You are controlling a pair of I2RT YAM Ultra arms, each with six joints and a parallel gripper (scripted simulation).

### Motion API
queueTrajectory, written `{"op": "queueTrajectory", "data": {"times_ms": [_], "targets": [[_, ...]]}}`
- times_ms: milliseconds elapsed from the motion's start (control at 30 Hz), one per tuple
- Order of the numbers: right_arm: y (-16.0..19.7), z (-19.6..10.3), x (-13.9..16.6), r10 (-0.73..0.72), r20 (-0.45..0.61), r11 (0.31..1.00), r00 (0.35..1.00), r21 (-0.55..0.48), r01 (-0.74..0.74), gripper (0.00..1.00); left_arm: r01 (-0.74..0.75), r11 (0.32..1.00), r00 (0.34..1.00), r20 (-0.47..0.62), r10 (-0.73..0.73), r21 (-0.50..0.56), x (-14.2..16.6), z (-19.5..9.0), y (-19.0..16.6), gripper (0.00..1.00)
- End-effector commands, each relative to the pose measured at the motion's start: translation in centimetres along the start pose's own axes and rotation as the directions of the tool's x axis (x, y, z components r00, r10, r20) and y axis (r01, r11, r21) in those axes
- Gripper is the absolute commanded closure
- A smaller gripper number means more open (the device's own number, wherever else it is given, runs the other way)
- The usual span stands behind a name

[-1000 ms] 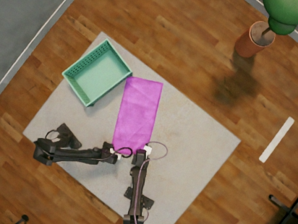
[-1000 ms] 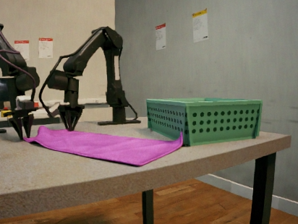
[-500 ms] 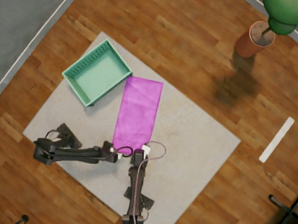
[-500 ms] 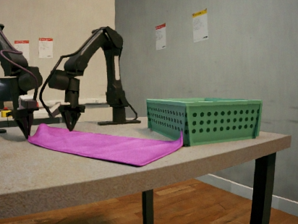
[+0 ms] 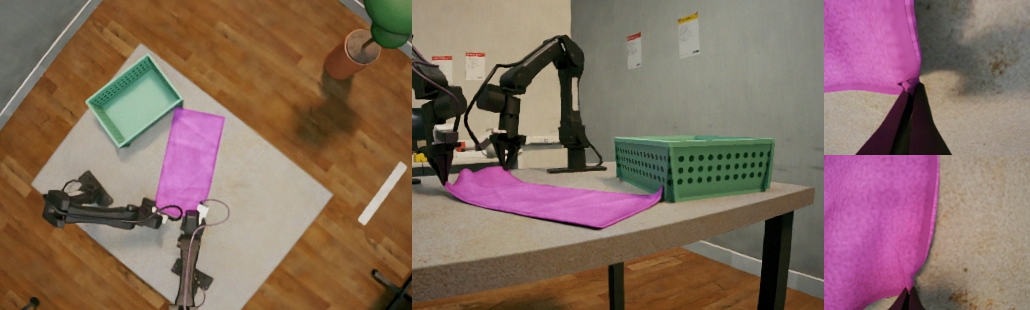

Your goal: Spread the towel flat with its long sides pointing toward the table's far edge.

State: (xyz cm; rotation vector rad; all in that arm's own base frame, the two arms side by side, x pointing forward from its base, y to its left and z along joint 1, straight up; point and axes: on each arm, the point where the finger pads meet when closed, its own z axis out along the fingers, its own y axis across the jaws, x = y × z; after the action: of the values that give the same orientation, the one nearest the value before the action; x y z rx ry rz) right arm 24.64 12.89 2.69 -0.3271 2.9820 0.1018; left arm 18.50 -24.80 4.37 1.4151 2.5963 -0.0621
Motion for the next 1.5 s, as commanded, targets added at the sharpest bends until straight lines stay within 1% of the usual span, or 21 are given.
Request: {"op": "queueTrajectory", "data": {"times_ms": [0,333,367,600,633,700,733,800,833,900,933,1033,1067,1100,1167,1200,1267,1300,1367,1400,1467], "targets": [[0.1,-1.5,-0.8,-0.017,0.030,1.000,0.999,0.011,0.016,1.00,0.007,1.000,0.998,-0.060,-0.005,0.021,1.2,0.3,-0.5,1.00],[0.2,-1.5,-1.0,-0.016,0.039,1.000,0.999,0.009,0.016,1.00,0.007,1.000,0.999,-0.053,-0.006,0.021,1.3,0.1,-0.5,1.00],[0.2,-1.5,-1.0,-0.016,0.039,1.000,0.999,0.009,0.016,1.00,0.003,1.000,0.999,-0.032,-0.003,0.011,0.8,-0.1,-0.2,1.00],[0.2,-1.5,-1.0,-0.016,0.039,1.000,0.999,0.009,0.016,1.00,0.003,1.000,0.999,-0.032,-0.003,0.011,0.8,-0.1,-0.2,1.00],[0.1,-2.0,-0.5,-0.020,0.031,1.000,0.999,0.011,0.020,1.00,0.005,1.000,0.998,-0.057,-0.004,0.020,1.5,1.4,0.0,1.00],[0.1,-2.0,-0.5,-0.020,0.031,1.000,0.999,0.011,0.020,1.00,0.005,1.000,0.998,-0.057,-0.004,0.020,1.5,1.4,0.0,1.00],[-0.2,-2.5,-0.8,-0.013,0.036,1.000,0.999,0.012,0.012,1.00,0.007,1.000,1.000,-0.008,-0.007,0.017,0.0,-0.7,0.5,1.00],[-0.2,-2.5,-0.8,-0.013,0.036,1.000,0.999,0.012,0.012,1.00,0.007,1.000,1.000,0.006,-0.008,0.016,-0.3,-0.8,0.5,1.00],[-0.5,-3.1,-1.3,-0.009,0.044,1.000,0.999,0.013,0.008,1.00,0.009,1.000,1.000,0.008,-0.009,0.016,-0.2,-1.6,1.0,1.00],[-0.5,-3.1,-1.3,-0.009,0.044,1.000,0.999,0.013,0.008,1.00,0.009,1.000,1.000,0.008,-0.009,0.016,-0.3,-1.6,1.0,1.00],[-0.5,-4.1,-1.8,-0.014,0.054,1.000,0.998,0.012,0.013,1.00,0.012,1.000,1.000,0.018,-0.012,0.015,-0.5,-2.5,1.7,1.00],[-0.5,-4.1,-1.8,-0.014,0.054,1.000,0.998,0.012,0.013,1.00,0.012,1.000,1.000,0.018,-0.012,0.015,-0.5,-2.5,1.7,1.00],[-0.5,-4.1,-1.8,-0.017,0.053,1.000,0.998,0.012,0.016,1.00,0.005,1.000,1.000,0.002,-0.005,0.017,-0.3,-2.1,1.5,1.00],[-0.6,-5.2,-2.5,-0.019,0.065,1.000,0.998,0.012,0.018,1.00,0.016,1.000,0.999,0.030,-0.016,0.013,-0.7,-3.6,2.5,1.00],[-0.6,-5.2,-2.5,-0.019,0.065,1.000,0.998,0.012,0.018,1.00,0.016,1.000,0.999,0.030,-0.016,0.013,-0.7,-3.6,2.5,1.00],[-0.7,-6.5,-3.3,-0.025,0.079,1.000,0.997,0.012,0.024,1.00,0.023,1.000,0.999,0.044,-0.023,0.010,-1.0,-5.0,3.5,1.00],[-0.7,-6.5,-3.3,-0.025,0.079,1.000,0.997,0.012,0.024,1.00,0.023,1.000,0.999,0.044,-0.023,0.010,-1.0,-5.0,3.5,1.00],[-0.9,-8.0,-4.2,-0.031,0.095,0.999,0.995,0.012,0.030,1.00,0.032,0.999,0.998,0.060,-0.032,0.007,-1.4,-6.5,4.6,1.00],[-0.9,-8.0,-4.2,-0.031,0.095,0.999,0.995,0.012,0.030,1.00,0.032,0.999,0.998,0.060,-0.032,0.007,-1.4,-6.5,4.6,1.00],[-1.0,-9.5,-5.2,-0.037,0.107,0.999,0.994,0.012,0.036,1.00,0.045,0.999,0.996,0.077,-0.045,0.003,-1.7,-8.1,5.8,1.00],[-1.0,-9.4,-5.2,-0.037,0.104,0.999,0.994,0.013,0.036,1.00,0.045,0.999,0.997,0.068,-0.045,0.004,-1.7,-7.9,5.8,1.00]]}}
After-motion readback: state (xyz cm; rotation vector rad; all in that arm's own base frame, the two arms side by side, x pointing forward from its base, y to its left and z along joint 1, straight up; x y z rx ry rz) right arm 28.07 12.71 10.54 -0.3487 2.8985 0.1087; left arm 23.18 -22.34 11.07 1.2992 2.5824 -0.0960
